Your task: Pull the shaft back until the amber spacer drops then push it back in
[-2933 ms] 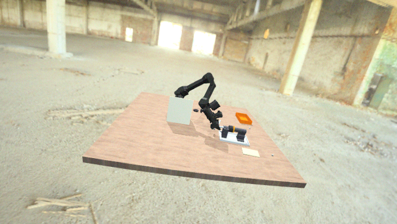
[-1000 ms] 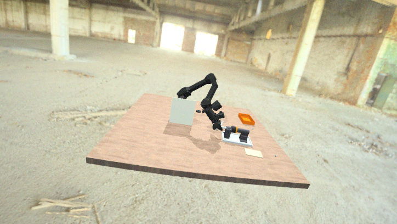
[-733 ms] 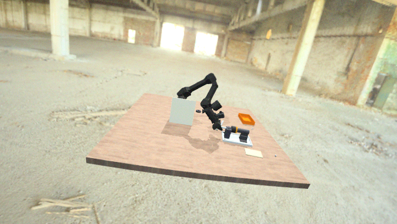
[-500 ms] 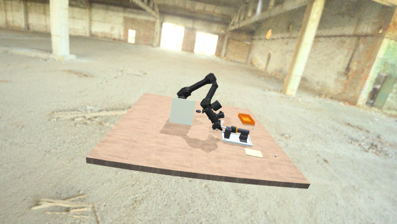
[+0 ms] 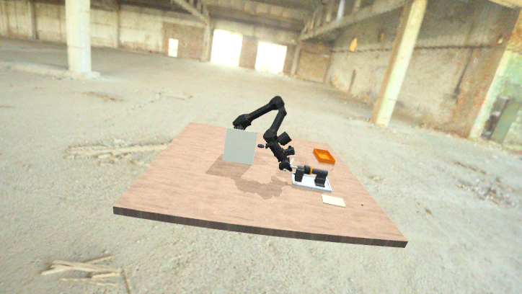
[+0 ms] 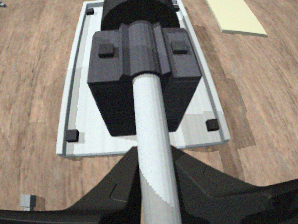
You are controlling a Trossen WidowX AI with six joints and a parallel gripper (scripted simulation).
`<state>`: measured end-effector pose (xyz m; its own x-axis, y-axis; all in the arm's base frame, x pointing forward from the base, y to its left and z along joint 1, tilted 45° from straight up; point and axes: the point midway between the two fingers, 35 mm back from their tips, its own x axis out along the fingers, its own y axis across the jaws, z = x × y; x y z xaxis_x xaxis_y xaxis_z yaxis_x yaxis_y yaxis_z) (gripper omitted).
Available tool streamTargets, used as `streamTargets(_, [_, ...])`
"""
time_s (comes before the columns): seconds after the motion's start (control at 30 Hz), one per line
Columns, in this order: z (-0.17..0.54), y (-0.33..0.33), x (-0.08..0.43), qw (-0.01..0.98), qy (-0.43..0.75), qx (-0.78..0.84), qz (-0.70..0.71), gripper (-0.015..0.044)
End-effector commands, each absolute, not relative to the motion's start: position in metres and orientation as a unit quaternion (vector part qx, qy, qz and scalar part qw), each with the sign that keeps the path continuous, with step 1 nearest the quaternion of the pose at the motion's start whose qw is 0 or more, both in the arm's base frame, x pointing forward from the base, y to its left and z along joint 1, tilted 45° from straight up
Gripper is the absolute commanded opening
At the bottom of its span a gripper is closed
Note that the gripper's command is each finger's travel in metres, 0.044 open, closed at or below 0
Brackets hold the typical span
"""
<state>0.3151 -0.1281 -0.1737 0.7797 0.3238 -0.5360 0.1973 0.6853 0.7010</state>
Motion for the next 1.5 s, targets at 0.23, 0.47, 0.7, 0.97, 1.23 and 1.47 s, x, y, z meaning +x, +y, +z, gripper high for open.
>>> streamTargets(0.23, [-0.1732,-0.1274,0.3139,0.857,0.330,0.394,0.039,0.0000])
streamTargets(0.47, [-0.1732,-0.1273,0.3132,0.857,0.330,0.394,0.039,0.0000])
streamTargets(0.7, [-0.1732,-0.1271,0.3126,0.857,0.330,0.394,0.039,0.0000])
streamTargets(0.97, [-0.1731,-0.1270,0.3118,0.857,0.330,0.394,0.039,0.0000])
streamTargets(1.23, [-0.1731,-0.1268,0.3111,0.857,0.330,0.394,0.039,0.0000])
streamTargets(1.47, [-0.1731,-0.1266,0.3104,0.857,0.330,0.394,0.039,0.0000])
